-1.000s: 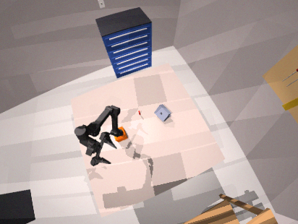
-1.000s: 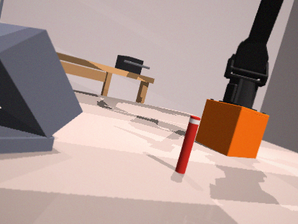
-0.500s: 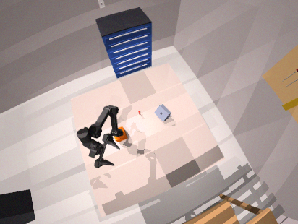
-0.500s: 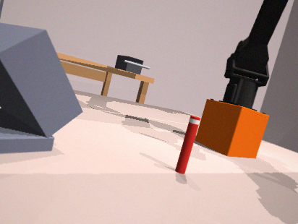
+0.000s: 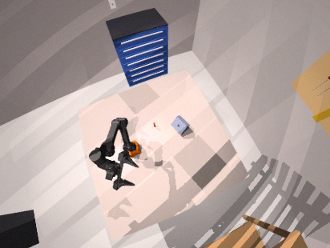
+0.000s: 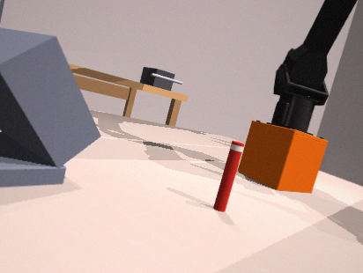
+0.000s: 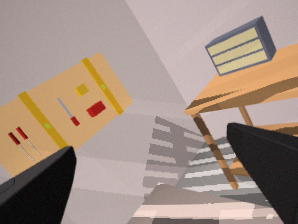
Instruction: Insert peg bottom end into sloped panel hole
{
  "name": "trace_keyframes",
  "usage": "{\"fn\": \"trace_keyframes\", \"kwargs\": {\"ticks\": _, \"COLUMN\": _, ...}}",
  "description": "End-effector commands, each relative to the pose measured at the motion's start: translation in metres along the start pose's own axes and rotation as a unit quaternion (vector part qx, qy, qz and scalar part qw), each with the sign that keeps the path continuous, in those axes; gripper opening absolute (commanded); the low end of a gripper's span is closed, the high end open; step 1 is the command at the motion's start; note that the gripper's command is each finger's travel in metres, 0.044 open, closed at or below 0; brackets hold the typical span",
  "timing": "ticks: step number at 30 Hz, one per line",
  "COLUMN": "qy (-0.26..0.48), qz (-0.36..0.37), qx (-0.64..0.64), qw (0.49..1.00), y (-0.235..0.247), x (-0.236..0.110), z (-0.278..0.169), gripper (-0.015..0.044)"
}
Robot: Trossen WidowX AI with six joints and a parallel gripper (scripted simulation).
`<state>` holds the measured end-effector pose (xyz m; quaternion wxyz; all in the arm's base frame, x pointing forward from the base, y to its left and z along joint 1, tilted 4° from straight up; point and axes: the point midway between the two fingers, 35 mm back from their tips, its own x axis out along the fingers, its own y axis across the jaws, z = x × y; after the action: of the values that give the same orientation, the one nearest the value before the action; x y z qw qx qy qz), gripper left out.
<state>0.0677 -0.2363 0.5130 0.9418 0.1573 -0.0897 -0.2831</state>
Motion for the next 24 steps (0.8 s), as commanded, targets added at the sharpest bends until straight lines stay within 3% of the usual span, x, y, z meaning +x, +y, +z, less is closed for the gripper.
{"fn": "trace_keyframes", "kwargs": {"ticks": 1, "qy": 0.006, "qz": 0.009, "qx": 0.022, "qw": 1.0, "y": -0.006, "x": 0.011, "z": -0.008, "gripper": 0.044}}
{"fn": "trace_keyframes", "kwargs": {"ticks": 24, "qy": 0.053, "qz": 0.051, "qx": 0.105, "qw": 0.992, "y": -0.011, "x": 0.069, "z": -0.05, "gripper": 0.044}}
